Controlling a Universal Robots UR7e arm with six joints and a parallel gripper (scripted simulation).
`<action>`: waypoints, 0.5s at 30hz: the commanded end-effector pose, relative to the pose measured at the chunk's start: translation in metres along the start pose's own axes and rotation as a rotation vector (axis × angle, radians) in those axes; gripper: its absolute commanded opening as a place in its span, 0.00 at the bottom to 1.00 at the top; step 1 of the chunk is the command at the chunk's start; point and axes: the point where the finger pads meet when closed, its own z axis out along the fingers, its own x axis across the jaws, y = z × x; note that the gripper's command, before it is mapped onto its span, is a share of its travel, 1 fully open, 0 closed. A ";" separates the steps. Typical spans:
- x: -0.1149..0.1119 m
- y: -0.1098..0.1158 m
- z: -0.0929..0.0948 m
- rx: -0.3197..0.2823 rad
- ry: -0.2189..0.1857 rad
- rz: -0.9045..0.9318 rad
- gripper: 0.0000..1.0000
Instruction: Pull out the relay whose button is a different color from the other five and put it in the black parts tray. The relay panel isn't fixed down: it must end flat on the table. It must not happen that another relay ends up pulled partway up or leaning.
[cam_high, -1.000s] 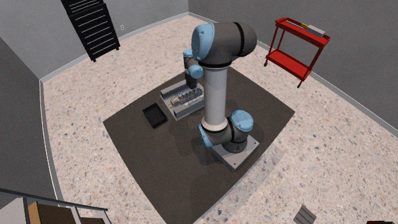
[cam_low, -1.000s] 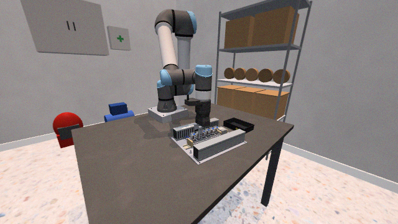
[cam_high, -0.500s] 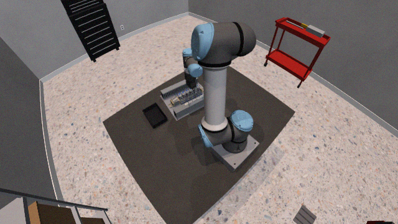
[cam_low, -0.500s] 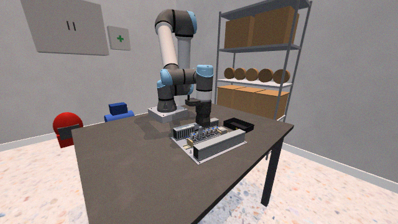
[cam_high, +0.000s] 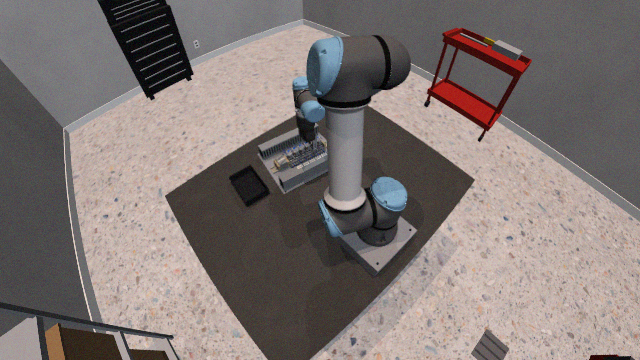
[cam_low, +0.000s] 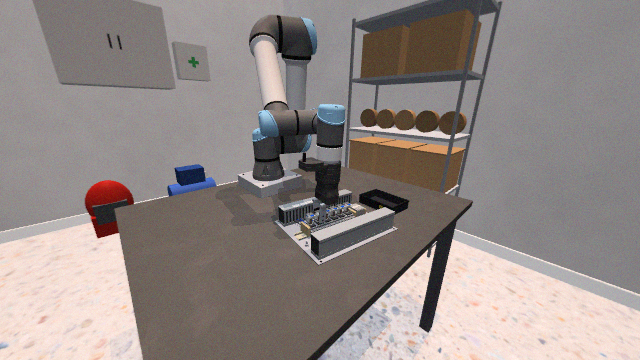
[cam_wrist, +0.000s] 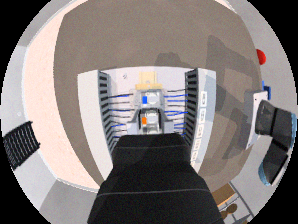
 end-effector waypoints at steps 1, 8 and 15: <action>-0.001 0.000 0.000 0.001 0.007 -0.001 0.00; -0.001 0.000 0.000 0.001 0.022 -0.001 0.00; -0.001 0.000 0.000 0.001 0.034 -0.001 0.00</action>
